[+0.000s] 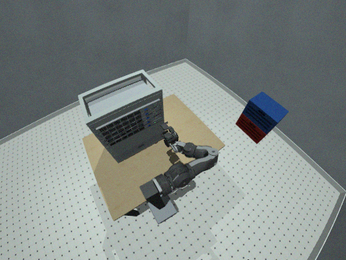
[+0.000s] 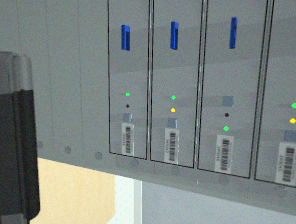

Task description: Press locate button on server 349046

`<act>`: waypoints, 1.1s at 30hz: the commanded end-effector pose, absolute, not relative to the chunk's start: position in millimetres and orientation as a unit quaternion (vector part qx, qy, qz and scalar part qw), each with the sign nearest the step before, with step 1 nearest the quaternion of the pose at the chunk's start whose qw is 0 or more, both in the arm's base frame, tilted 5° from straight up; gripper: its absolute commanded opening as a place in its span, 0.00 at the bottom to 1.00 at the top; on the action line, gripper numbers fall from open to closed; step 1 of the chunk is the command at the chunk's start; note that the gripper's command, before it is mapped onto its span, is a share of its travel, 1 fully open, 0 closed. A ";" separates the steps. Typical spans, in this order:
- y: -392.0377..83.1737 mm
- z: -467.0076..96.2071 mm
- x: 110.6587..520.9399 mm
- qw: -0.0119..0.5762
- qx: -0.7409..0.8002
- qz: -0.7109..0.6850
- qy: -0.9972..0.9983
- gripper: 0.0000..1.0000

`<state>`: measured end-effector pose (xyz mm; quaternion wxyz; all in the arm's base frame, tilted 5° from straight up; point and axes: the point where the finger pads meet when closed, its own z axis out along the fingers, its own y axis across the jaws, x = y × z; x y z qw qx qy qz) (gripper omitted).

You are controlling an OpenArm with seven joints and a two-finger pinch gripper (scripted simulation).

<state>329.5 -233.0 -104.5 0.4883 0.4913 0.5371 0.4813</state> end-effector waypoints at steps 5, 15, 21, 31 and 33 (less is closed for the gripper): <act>-232.9 -104.8 330.1 0.489 0.491 0.480 0.538 0.60; -232.8 -104.9 330.3 0.489 0.491 0.480 0.538 0.00; -232.8 -104.9 330.3 0.489 0.491 0.480 0.538 0.00; -232.8 -104.9 330.3 0.489 0.491 0.480 0.538 0.00; -232.8 -104.9 330.3 0.489 0.491 0.480 0.538 0.00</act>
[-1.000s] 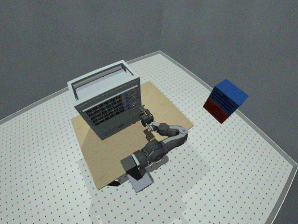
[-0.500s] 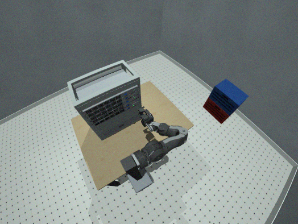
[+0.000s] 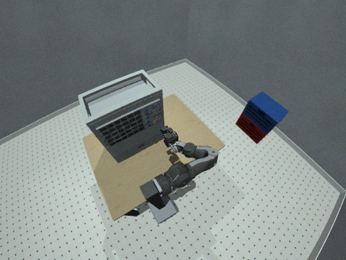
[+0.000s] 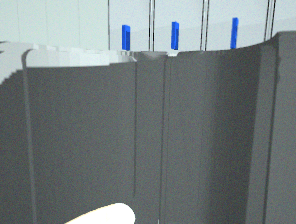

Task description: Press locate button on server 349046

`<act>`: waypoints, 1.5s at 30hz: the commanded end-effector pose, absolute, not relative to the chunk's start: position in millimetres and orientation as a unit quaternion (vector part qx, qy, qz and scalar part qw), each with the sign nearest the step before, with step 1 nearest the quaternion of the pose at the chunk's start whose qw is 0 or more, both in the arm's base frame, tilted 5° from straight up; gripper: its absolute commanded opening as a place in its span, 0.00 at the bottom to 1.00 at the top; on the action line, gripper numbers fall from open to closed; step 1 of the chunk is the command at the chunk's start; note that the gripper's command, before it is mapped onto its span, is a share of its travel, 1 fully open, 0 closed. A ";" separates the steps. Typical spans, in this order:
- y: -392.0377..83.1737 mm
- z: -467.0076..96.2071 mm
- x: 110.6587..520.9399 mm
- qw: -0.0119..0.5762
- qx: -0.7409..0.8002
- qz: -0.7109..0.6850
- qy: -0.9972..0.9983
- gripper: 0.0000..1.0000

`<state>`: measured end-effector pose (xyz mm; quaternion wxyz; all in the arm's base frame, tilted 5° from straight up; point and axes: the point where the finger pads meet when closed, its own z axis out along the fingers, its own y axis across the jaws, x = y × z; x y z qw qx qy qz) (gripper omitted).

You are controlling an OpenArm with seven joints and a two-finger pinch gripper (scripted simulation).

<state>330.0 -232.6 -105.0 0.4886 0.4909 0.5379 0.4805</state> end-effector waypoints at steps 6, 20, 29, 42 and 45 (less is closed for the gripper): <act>-232.8 -104.9 330.3 0.489 0.491 0.480 0.538 0.00; -232.7 -105.0 332.9 0.489 0.491 0.480 0.538 0.00; -232.3 -105.8 345.3 0.489 0.491 0.480 0.538 0.00; -231.5 -107.2 367.5 0.489 0.491 0.480 0.538 0.00; -231.3 -107.5 373.3 0.489 0.491 0.480 0.538 0.00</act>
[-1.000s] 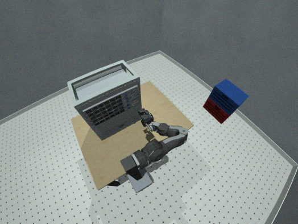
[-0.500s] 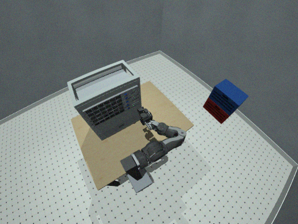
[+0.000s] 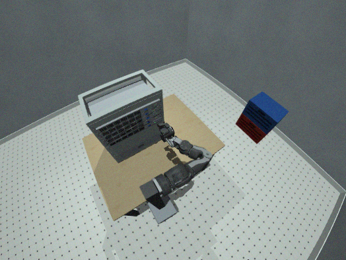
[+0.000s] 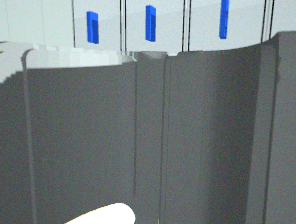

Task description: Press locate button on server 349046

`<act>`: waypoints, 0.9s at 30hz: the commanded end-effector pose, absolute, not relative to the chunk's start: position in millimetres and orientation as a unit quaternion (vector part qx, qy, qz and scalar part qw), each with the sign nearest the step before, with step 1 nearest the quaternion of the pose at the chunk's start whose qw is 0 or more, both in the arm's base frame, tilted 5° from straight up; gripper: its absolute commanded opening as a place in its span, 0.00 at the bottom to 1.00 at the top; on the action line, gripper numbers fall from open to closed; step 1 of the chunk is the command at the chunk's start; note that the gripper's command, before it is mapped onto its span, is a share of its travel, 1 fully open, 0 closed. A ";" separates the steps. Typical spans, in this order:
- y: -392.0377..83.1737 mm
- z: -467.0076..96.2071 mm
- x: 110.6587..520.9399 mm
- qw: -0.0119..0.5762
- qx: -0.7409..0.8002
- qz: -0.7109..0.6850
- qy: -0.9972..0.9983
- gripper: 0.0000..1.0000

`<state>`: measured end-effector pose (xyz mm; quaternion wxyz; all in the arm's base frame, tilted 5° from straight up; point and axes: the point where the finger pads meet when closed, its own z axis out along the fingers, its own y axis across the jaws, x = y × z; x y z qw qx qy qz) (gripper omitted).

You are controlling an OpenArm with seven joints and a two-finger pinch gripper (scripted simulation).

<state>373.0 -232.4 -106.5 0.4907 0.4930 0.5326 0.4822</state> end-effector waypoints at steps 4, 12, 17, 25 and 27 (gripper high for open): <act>-231.1 -107.7 376.9 0.489 0.491 0.480 0.538 0.00; -230.8 -108.4 387.6 0.489 0.491 0.480 0.538 0.00; -230.7 -108.6 390.1 0.489 0.491 0.480 0.538 0.00; -230.6 -108.6 390.7 0.489 0.491 0.480 0.538 0.00; -230.6 -108.6 391.2 0.489 0.491 0.480 0.538 0.00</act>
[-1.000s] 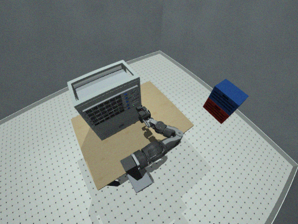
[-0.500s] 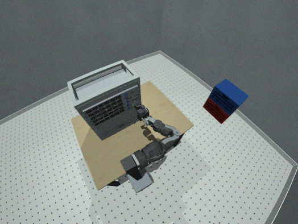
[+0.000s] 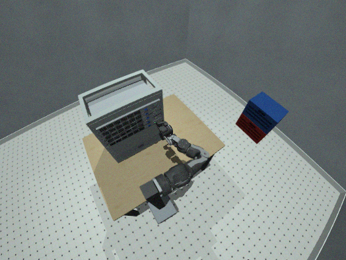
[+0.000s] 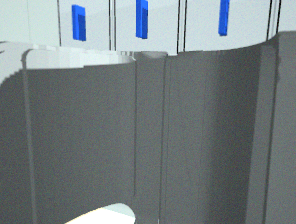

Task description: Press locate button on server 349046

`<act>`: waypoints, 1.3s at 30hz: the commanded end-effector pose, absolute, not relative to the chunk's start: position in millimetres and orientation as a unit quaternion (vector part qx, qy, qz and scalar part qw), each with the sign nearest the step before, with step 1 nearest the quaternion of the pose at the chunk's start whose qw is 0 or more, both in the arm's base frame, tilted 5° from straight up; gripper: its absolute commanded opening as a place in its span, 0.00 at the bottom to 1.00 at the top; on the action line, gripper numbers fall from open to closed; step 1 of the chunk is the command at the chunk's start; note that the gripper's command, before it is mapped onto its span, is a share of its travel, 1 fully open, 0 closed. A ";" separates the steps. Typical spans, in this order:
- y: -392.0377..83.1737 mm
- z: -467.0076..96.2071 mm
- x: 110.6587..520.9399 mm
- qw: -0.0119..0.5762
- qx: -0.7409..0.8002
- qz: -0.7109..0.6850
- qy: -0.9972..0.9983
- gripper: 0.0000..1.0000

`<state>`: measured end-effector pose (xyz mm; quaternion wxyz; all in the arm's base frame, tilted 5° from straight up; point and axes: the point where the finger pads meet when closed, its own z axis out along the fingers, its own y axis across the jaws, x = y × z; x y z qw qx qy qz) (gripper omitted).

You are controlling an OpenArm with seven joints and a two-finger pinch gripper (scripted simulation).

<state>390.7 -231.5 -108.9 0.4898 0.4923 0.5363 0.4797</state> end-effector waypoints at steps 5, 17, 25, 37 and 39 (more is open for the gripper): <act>-230.6 -108.7 393.1 0.489 0.491 0.480 0.538 0.00; -230.3 -109.2 399.8 0.489 0.491 0.480 0.538 0.00; -230.0 -109.6 407.4 0.489 0.491 0.480 0.538 0.00; -229.6 -110.3 418.7 0.489 0.491 0.480 0.538 0.00; -229.5 -110.5 421.1 0.489 0.491 0.480 0.538 0.00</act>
